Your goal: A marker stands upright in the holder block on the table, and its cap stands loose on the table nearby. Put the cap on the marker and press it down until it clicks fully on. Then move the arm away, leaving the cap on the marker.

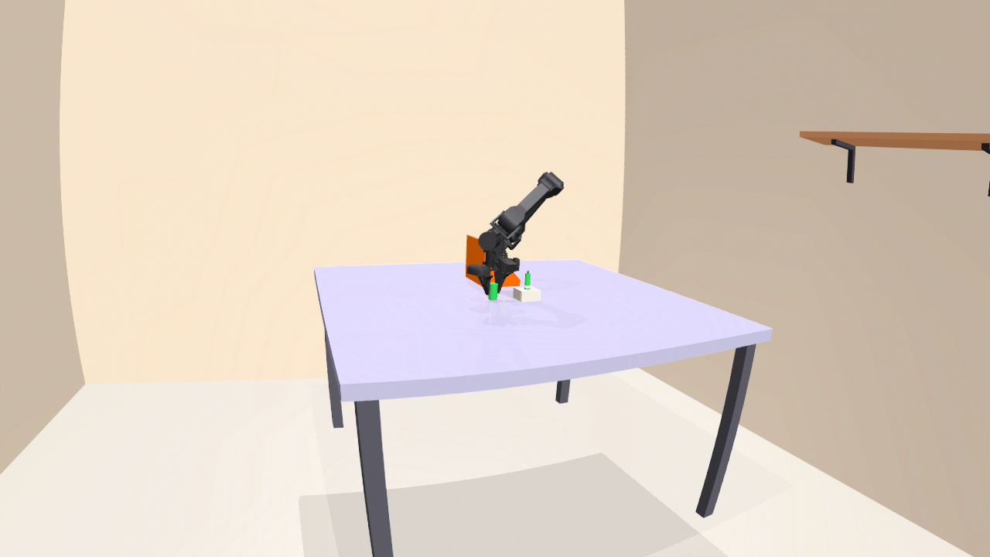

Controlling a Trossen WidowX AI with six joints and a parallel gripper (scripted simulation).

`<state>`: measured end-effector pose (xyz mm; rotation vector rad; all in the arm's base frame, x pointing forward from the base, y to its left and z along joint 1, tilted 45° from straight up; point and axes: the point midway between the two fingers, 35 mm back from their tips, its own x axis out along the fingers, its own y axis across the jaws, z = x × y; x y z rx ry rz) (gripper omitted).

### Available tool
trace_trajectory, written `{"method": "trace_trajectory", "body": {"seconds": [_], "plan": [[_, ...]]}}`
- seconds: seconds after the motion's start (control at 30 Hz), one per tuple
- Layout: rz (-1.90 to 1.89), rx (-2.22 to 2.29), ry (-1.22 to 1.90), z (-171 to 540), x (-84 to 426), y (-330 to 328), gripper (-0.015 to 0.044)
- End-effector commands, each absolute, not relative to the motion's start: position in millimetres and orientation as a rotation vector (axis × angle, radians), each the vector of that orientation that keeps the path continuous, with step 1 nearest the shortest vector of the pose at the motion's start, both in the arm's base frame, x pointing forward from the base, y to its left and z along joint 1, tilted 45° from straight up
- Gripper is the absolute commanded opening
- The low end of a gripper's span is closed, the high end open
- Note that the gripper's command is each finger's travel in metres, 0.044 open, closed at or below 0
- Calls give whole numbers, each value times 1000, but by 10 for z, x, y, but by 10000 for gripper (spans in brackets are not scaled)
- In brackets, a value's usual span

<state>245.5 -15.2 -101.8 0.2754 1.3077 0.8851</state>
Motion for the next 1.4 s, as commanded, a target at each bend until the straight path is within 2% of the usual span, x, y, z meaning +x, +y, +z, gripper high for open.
{"method": "trace_trajectory", "body": {"seconds": [0.0, 0.3, 0.4, 0.43, 1.0, 1.37], "plan": [[884, 288, 1310, -1030, 2445, -133, 144], [884, 288, 1310, -1032, 2448, -134, 84], [883, 287, 1311, -1003, 2452, -167, 5], [883, 287, 1311, -983, 2455, -189, 0], [882, 286, 1312, -617, 2450, -556, 0], [881, 285, 1313, -370, 2527, -507, 0]]}}
